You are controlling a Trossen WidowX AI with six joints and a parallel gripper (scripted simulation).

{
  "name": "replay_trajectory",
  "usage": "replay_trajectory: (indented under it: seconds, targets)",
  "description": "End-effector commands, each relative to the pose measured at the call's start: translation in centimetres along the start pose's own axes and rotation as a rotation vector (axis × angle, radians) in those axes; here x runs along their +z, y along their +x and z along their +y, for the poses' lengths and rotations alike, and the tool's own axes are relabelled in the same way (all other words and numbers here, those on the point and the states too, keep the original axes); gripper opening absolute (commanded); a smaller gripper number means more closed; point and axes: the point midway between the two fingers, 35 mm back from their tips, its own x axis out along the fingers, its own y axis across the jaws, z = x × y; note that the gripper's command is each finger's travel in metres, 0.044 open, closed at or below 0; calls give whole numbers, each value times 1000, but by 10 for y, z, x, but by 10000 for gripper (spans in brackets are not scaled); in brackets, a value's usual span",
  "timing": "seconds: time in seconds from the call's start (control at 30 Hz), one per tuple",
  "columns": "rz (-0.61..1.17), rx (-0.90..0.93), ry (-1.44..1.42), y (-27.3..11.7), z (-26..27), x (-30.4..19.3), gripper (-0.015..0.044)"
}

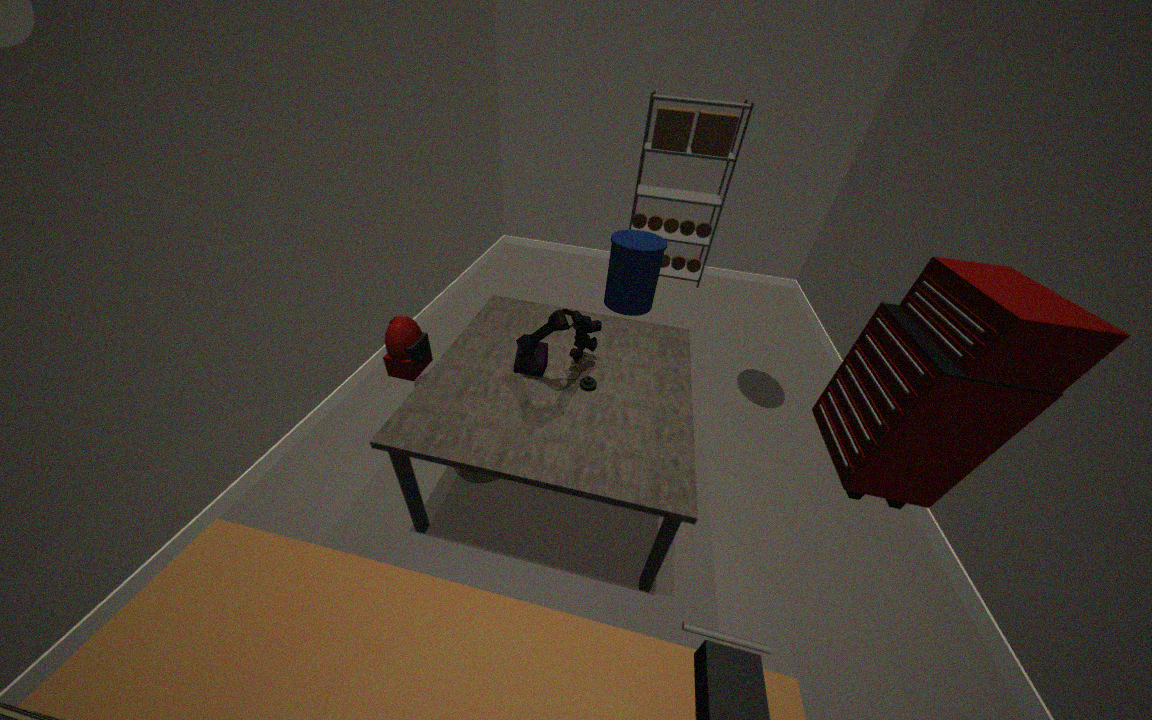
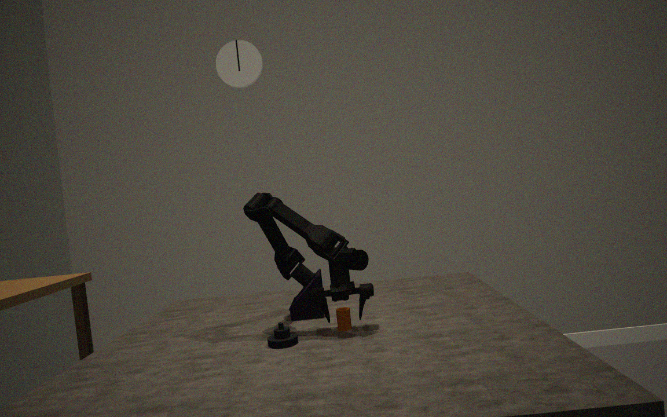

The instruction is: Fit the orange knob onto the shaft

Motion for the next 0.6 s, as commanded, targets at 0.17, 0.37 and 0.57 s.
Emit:
replay_trajectory:
  seconds: [0.17, 0.37, 0.57]
  targets:
    - [4, -7, -3, 16, -3, -3, 440]
    - [4, -7, -2, 16, -3, -3, 309]
    - [4, -7, -2, 16, -3, -3, 171]
